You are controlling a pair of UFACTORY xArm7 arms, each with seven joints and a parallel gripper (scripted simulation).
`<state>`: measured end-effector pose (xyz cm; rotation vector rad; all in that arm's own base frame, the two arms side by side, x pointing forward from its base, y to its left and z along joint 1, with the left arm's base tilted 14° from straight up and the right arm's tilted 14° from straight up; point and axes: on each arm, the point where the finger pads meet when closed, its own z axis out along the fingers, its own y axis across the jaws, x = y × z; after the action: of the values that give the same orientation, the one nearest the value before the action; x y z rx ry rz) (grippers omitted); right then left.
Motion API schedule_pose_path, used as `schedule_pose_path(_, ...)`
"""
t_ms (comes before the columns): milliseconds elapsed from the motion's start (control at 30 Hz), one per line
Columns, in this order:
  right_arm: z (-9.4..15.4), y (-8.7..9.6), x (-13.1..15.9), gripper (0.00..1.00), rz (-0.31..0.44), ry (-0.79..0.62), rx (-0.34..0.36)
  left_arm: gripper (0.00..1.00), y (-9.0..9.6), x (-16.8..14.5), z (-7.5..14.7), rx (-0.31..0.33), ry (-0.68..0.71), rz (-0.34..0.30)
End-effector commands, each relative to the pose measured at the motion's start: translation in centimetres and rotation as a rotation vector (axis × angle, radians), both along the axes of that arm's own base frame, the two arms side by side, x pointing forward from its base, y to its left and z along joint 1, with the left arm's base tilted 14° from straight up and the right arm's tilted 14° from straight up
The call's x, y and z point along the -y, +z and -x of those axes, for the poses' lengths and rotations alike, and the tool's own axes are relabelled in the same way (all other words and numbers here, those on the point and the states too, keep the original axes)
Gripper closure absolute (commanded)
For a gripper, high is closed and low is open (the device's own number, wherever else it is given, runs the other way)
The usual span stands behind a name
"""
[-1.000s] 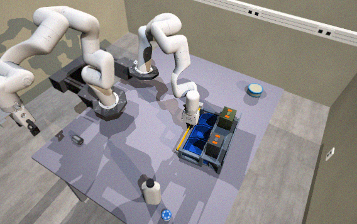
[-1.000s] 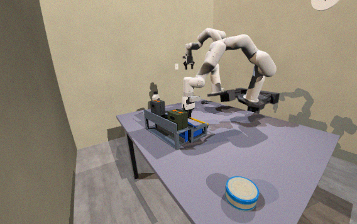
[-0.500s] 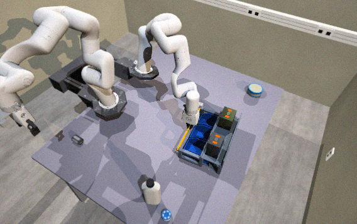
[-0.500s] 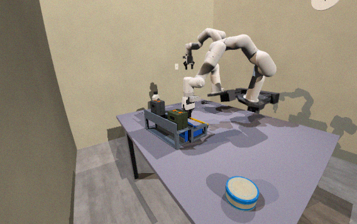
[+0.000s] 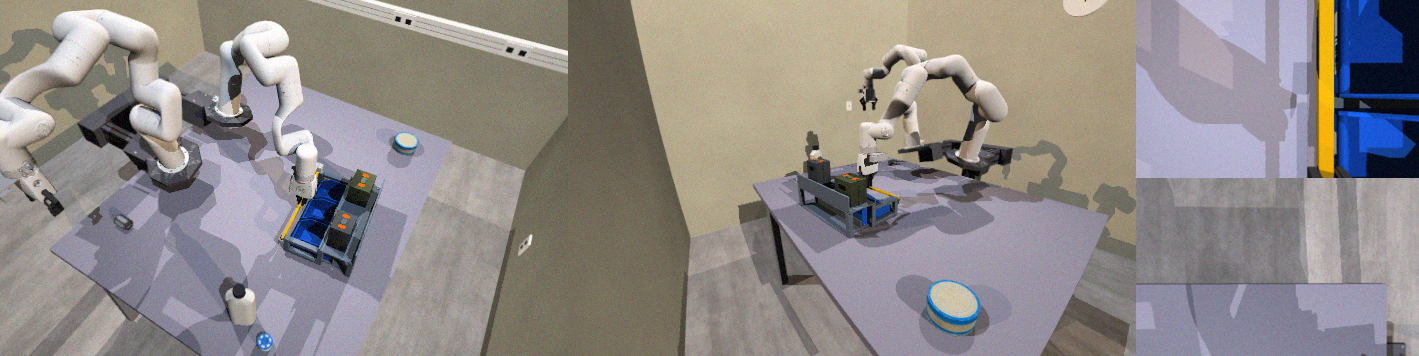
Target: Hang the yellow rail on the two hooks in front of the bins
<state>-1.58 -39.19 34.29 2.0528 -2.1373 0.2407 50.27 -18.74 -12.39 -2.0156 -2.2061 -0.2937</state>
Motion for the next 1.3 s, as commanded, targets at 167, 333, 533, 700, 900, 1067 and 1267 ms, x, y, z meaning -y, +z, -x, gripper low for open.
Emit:
schedule_pose_path(167, 0.01, 0.18, 0.06, 0.00, 0.004, 0.000, 0.000, 1.00, 0.14, 0.17, -0.19, 0.005, -0.001, 0.003)
schedule_pose_path(333, 0.01, 0.18, 0.06, 0.00, 0.004, 0.000, 0.000, 1.00, 0.10, 0.17, -0.19, 0.005, -0.001, 0.003)
schedule_pose_path(533, 0.01, 0.18, 0.06, 0.00, 0.004, 0.000, 0.000, 1.00, 0.02, 0.15, -0.19, 0.005, -0.001, 0.003)
schedule_pose_path(700, 0.01, 0.18, 0.06, 0.00, 0.004, 0.000, 0.000, 1.00, -0.06, 0.13, -0.19, 0.005, -0.001, 0.003)
schedule_pose_path(900, 0.01, 0.18, 0.06, 0.00, 0.004, 0.000, 0.000, 1.00, -0.11, 0.11, -0.20, 0.005, -0.001, 0.003)
schedule_pose_path(1067, 0.01, 0.18, 0.06, 0.00, 0.004, 0.000, 0.000, 1.00, -0.18, 0.10, -0.20, 0.005, -0.001, 0.003)
schedule_pose_path(1267, 0.01, 0.18, 0.06, 0.00, 0.004, 0.000, 0.000, 1.00, -0.23, 0.08, -0.20, 0.005, -0.001, 0.003)
